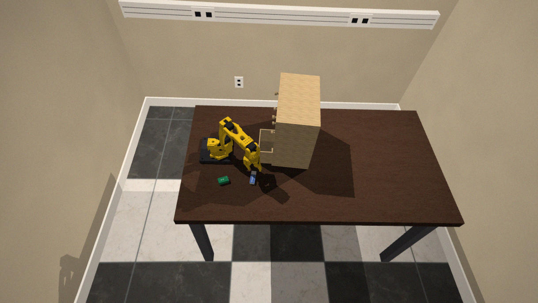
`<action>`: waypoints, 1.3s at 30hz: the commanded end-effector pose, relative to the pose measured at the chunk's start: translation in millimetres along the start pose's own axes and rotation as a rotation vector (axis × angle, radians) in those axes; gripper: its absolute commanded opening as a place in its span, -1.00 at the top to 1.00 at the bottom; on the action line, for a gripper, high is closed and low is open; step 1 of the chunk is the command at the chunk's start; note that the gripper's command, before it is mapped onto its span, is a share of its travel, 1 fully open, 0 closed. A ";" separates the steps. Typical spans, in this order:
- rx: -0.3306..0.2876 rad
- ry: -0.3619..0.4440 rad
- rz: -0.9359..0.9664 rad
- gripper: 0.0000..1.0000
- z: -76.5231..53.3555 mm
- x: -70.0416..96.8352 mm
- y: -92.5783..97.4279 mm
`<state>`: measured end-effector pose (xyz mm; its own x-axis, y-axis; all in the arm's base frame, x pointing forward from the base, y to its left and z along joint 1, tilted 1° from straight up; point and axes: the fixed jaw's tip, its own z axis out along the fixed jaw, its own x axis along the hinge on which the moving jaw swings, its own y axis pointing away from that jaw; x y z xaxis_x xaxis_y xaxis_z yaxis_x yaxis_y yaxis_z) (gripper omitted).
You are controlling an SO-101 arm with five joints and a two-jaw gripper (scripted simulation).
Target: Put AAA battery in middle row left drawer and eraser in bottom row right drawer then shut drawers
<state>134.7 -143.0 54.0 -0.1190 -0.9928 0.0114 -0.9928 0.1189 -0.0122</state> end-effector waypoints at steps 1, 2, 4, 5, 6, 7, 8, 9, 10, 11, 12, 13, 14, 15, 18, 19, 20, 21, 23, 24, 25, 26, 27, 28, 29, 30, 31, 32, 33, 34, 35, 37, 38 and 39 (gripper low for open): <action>-0.018 -0.016 0.001 0.45 4.4 0.0 2.9; -0.018 -0.016 0.001 0.45 4.4 0.0 2.9; -0.018 -0.016 0.001 0.45 4.4 0.0 2.9; -0.018 -0.016 0.001 0.45 4.4 0.0 2.9; -0.018 -0.016 0.001 0.45 5.7 0.0 2.9; -0.018 -0.016 0.001 0.45 6.9 0.0 2.9; -0.018 -0.016 0.001 0.45 8.2 0.0 2.9; -0.018 -0.016 0.001 0.45 9.5 0.0 2.8; -0.018 -0.016 0.001 0.45 10.7 0.0 2.9; -0.018 -0.016 0.001 0.45 12.0 -0.1 2.9; -0.018 -0.016 0.001 0.45 13.2 -0.1 2.9; -0.018 -0.016 0.001 0.45 14.5 -0.1 2.9; -0.018 -0.016 0.001 0.45 15.7 -0.2 3.0; -0.018 -0.016 0.001 0.45 16.9 -0.3 3.0; -0.018 -0.016 0.001 0.45 19.4 -0.4 3.1; -0.018 -0.016 0.001 0.45 19.4 -0.4 3.1; -0.018 -0.016 0.001 0.45 19.4 -0.4 3.1; -0.018 -0.016 0.001 0.45 19.4 -0.4 3.1; -0.018 -0.016 0.001 0.45 19.7 -0.4 3.3; -0.018 -0.016 0.001 0.45 20.0 -0.5 3.5; -0.018 -0.016 0.001 0.45 20.4 -0.5 3.7; -0.018 -0.016 0.001 0.45 20.7 -0.6 4.0; -0.018 -0.016 0.001 0.45 21.0 -0.6 4.2; -0.018 -0.016 0.001 0.45 21.3 -0.7 4.4; -0.018 -0.016 0.001 0.45 21.6 -0.7 4.6; -0.018 -0.016 0.001 0.45 21.9 -0.8 4.8; -0.018 -0.016 0.001 0.45 22.2 -0.8 5.0; -0.018 -0.016 0.001 0.45 22.5 -0.9 5.2; -0.018 -0.016 0.001 0.45 22.8 -0.9 5.5; -0.018 -0.016 0.001 0.45 23.1 -1.0 5.7; -0.018 -0.016 0.001 0.45 23.4 -1.0 5.9; -0.018 -0.016 0.001 0.45 24.1 -1.1 6.3; -0.018 -0.016 0.001 0.45 24.1 -1.1 6.3; -0.018 -0.016 0.001 0.45 24.1 -1.1 6.3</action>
<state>132.3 -142.1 33.2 -0.1183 -0.9929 0.0071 -0.9930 0.1183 -0.0065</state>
